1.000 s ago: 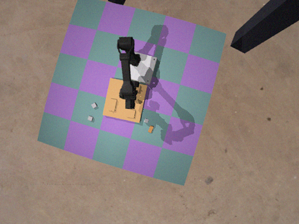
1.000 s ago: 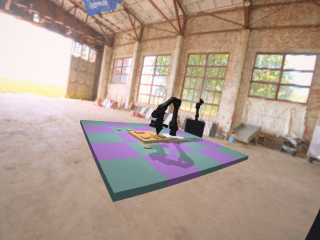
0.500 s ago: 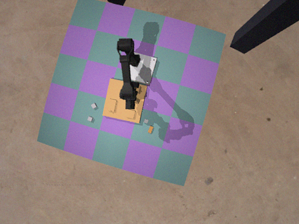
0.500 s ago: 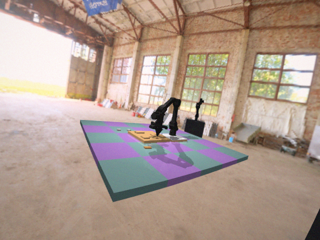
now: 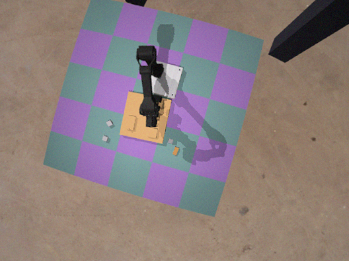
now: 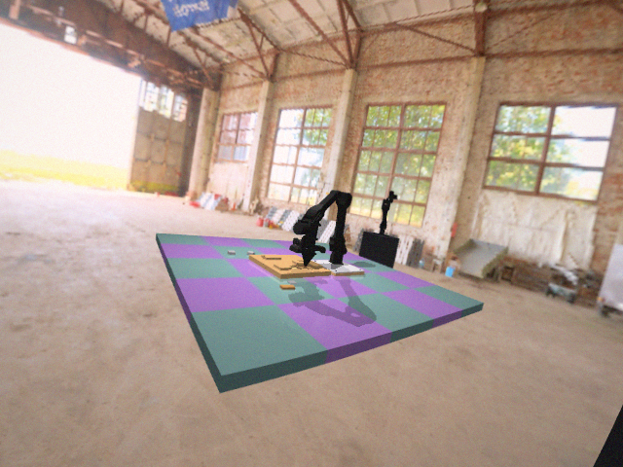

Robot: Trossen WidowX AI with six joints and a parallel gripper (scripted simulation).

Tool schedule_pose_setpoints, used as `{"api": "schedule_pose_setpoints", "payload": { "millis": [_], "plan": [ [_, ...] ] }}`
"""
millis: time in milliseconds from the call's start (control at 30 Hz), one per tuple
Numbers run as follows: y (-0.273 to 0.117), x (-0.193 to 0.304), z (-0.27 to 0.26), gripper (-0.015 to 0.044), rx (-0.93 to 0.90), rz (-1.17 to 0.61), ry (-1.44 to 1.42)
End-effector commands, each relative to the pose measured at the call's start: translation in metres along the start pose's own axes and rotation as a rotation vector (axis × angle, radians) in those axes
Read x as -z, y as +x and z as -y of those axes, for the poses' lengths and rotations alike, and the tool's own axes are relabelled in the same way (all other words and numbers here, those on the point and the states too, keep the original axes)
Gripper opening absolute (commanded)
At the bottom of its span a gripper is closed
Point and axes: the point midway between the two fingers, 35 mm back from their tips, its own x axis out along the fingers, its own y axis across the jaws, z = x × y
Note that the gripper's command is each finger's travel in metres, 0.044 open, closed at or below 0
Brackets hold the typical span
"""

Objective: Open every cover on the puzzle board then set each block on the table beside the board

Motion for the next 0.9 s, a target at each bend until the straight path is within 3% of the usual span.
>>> {"api": "schedule_pose_setpoints", "payload": {
  "millis": [0,867],
  "plan": [
    [0.001,-0.004,0.000,0.0000,0.002,0.000,-0.002],
    [0.001,-0.030,-0.003,0.0000,0.002,0.003,-0.002]
  ]
}}
